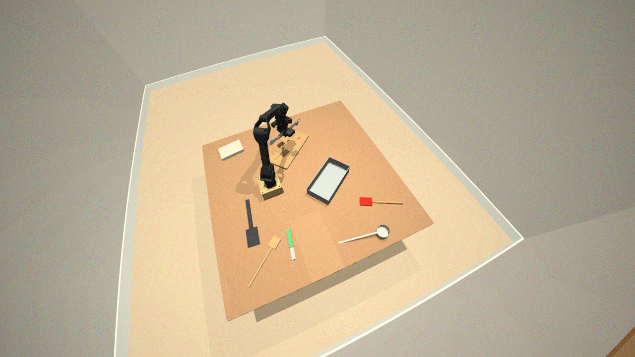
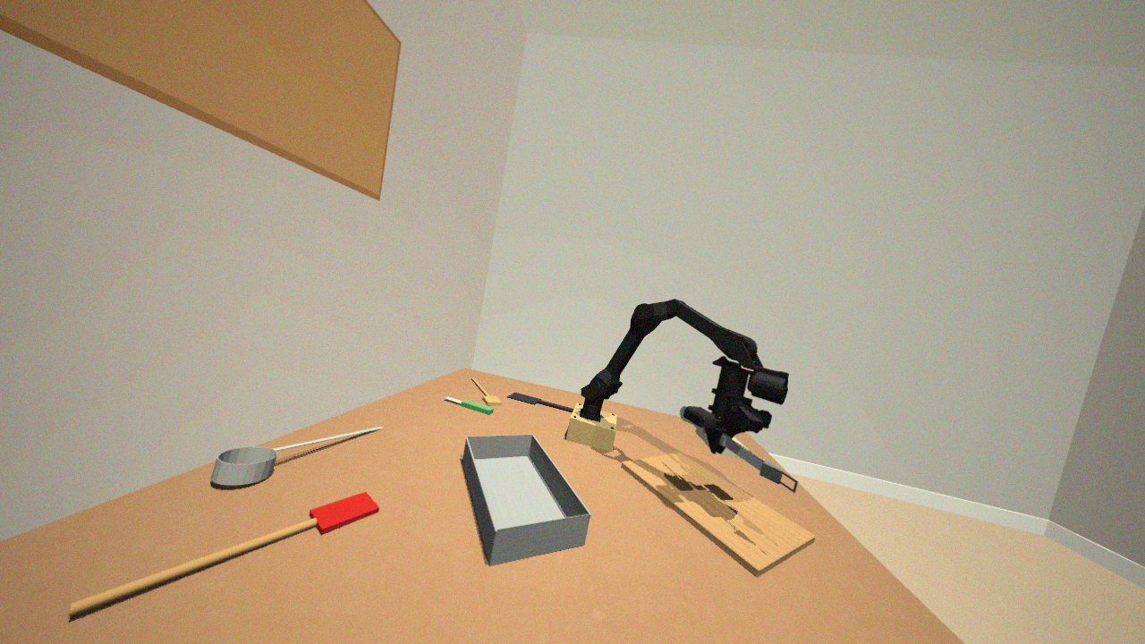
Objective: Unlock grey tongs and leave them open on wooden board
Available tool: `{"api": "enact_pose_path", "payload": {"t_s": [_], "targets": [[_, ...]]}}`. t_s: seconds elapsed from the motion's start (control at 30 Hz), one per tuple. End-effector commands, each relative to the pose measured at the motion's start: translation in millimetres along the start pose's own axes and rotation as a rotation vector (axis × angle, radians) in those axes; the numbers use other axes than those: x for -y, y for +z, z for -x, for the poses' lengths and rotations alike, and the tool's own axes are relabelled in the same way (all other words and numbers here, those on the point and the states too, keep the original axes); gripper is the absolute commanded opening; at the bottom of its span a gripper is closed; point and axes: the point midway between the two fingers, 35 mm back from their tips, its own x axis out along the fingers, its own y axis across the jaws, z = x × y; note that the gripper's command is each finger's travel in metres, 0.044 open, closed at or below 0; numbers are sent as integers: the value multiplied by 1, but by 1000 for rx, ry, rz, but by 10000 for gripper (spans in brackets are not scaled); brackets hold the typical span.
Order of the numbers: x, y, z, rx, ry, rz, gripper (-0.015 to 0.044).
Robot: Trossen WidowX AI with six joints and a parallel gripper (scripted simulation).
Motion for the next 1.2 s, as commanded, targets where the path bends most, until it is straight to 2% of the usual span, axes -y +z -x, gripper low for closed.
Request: {"api": "enact_pose_path", "payload": {"t_s": [0.0, 0.23, 0.53, 1.17], "targets": [[-25, -14, 1, 6, 1, 108, -150], [-54, -35, 1, 6, 5, 226, -150], [-55, -34, 1, 26, 5, 236, -150], [-70, -27, 0, 407, 12, 328, -150]]}}
